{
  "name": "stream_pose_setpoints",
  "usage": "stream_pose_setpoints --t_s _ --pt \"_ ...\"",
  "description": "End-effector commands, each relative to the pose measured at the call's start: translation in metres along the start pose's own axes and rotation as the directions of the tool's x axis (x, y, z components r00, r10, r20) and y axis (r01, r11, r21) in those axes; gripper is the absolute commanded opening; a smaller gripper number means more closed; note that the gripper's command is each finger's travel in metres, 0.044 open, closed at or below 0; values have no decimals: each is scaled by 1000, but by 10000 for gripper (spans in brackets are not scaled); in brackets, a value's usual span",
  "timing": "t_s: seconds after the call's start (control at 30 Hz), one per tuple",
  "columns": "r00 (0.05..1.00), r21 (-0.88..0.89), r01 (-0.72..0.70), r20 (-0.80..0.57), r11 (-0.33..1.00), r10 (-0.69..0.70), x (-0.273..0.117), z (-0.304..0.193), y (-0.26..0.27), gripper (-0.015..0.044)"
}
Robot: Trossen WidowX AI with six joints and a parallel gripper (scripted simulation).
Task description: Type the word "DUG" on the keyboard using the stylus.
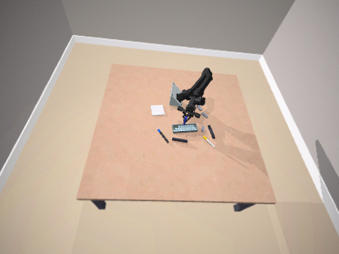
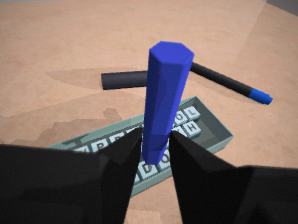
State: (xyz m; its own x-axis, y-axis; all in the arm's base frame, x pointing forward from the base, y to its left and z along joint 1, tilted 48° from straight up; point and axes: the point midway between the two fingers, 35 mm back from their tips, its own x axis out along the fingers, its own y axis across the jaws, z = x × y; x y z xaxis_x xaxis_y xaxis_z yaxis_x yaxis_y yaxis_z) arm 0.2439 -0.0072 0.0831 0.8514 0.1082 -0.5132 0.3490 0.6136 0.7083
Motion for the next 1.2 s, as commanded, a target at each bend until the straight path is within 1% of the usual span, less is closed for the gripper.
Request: stream_pose_setpoints --t_s 0.0,0.37,0.9,1.0,1.07,1.1,1.17 --pt "1000 -5 -1 1 1000 1 -3 7 1 81" --pt "1000 -4 -2 3 1000 2 -19 33 1 81" --pt "1000 3 4 -3 1000 -4 -18 30 -2 84" --pt "1000 3 4 -3 1000 -4 -18 30 -2 64" --pt "1000 3 4 -3 1000 -4 -18 30 0 12" --pt "1000 2 4 -3 1000 -4 -19 30 1 0" --pt "1000 1 3 -3 1000 -3 -21 29 6 0"
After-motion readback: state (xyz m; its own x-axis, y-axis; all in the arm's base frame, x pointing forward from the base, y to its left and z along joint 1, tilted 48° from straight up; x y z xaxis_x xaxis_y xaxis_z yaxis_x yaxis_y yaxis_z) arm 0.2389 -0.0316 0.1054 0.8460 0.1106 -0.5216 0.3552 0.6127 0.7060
